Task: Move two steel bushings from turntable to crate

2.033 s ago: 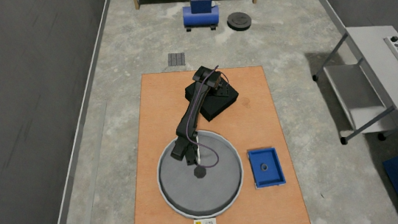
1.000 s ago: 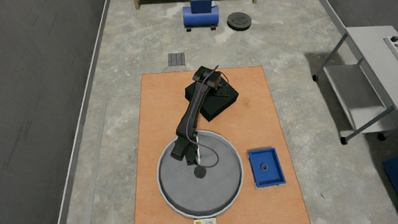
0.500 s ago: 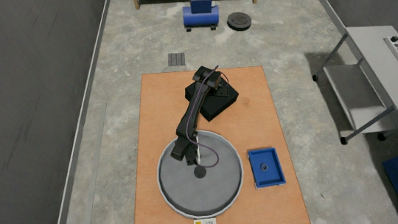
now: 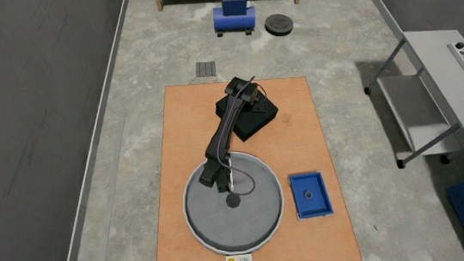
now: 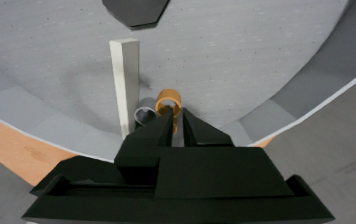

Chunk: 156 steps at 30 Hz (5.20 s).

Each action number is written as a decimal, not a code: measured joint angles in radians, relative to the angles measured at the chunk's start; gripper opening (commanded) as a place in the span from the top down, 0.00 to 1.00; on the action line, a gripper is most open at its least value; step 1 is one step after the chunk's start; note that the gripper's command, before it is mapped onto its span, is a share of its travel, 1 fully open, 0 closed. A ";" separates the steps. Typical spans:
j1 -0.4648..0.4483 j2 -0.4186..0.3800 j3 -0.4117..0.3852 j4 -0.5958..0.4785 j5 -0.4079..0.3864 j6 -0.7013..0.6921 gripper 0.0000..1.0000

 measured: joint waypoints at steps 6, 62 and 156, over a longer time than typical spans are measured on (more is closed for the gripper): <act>0.000 0.000 0.000 0.000 0.000 0.000 0.87; 0.000 0.016 0.000 0.002 0.000 0.000 0.87; 0.000 0.032 0.008 0.026 0.001 0.003 1.00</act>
